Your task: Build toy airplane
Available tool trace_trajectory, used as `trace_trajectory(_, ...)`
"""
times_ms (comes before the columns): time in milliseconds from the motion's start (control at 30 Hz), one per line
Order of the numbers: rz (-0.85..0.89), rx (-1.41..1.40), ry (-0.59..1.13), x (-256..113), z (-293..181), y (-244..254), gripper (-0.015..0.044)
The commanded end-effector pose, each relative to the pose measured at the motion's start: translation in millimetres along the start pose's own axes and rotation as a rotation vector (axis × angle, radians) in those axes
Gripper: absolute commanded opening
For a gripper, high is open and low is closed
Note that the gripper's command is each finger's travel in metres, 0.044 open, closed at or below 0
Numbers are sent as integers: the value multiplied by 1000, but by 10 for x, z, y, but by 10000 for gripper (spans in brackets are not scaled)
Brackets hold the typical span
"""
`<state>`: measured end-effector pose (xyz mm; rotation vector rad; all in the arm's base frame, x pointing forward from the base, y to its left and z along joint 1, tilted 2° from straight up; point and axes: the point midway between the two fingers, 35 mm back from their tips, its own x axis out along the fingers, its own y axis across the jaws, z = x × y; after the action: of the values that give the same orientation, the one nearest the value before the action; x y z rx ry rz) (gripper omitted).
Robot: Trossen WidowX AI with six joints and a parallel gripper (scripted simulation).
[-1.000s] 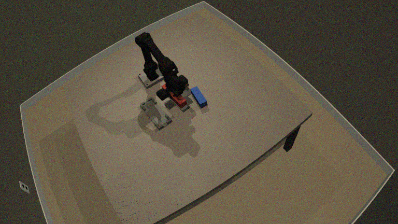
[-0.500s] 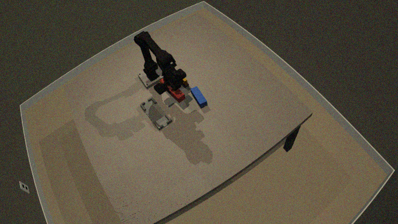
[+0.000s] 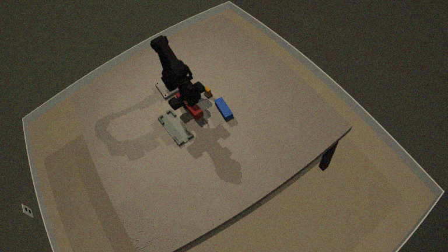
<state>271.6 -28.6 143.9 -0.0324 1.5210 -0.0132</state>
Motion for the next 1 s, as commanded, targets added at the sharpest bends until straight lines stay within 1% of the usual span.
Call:
trace_trajectory(0, 7, 20, 4, 63, -25, -86, 0)
trace_trajectory(967, -6, 28, 5, 452, -273, -828, 0)
